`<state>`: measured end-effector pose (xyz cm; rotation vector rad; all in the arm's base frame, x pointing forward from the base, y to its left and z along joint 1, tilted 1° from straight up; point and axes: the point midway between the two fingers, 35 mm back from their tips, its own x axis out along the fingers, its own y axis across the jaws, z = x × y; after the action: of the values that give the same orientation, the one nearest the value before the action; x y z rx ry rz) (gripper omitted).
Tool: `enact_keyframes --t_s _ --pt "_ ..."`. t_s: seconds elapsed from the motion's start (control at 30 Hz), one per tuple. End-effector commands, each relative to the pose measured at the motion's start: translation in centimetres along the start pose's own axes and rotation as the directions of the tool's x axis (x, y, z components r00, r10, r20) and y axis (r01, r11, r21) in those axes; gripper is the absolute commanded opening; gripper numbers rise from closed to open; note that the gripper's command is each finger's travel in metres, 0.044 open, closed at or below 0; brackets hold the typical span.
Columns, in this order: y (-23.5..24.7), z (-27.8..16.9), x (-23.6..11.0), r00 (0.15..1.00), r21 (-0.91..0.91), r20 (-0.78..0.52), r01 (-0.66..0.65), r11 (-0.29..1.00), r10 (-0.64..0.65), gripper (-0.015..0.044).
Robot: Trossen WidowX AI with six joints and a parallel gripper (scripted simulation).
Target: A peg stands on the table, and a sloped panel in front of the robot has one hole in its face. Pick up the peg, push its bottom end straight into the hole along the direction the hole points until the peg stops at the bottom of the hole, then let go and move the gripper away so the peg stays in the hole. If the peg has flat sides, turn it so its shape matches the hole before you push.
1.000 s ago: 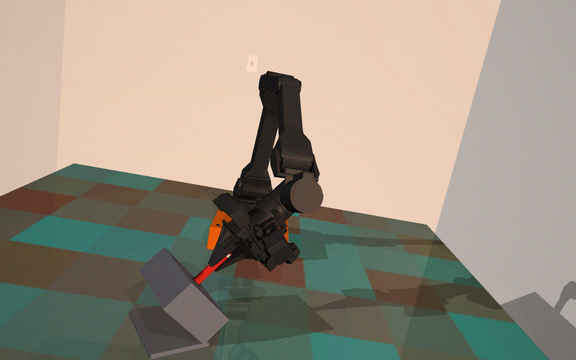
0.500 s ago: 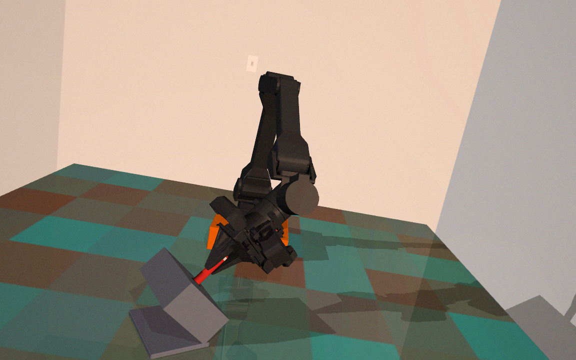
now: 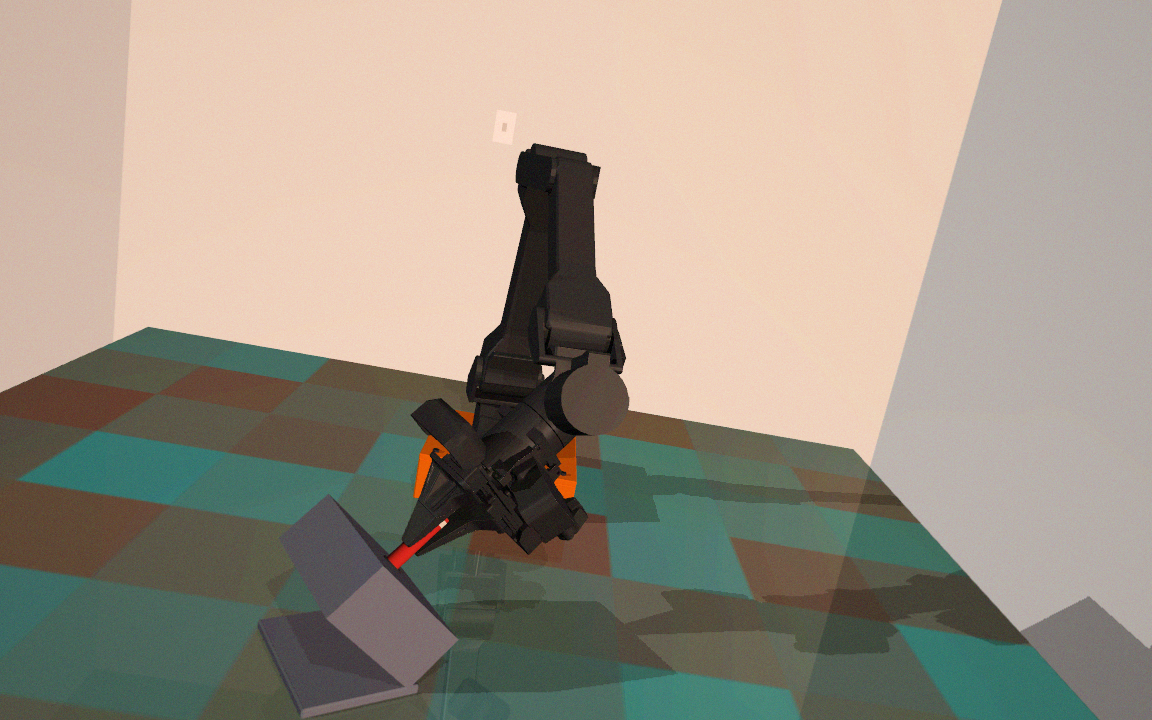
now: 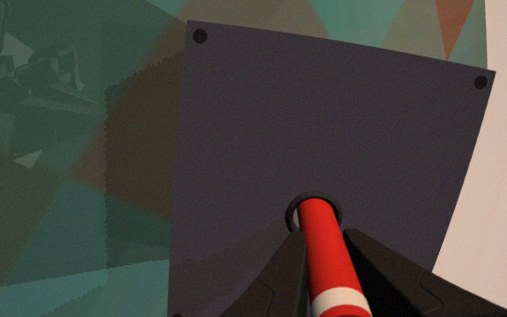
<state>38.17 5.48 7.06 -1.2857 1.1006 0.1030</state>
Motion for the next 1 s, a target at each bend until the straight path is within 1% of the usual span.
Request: enact_keyframes --t_s 0.0,0.57,0.97 --pt "0.00 -0.06 0.35 1.000 -0.002 -0.002 0.001 1.000 -0.001 0.0000" --pt "0.03 -0.03 0.43 1.000 0.002 -0.001 0.001 1.000 -0.001 0.0000" --pt "0.03 -0.03 0.43 1.000 0.002 -0.001 0.001 1.000 -0.001 0.0315"
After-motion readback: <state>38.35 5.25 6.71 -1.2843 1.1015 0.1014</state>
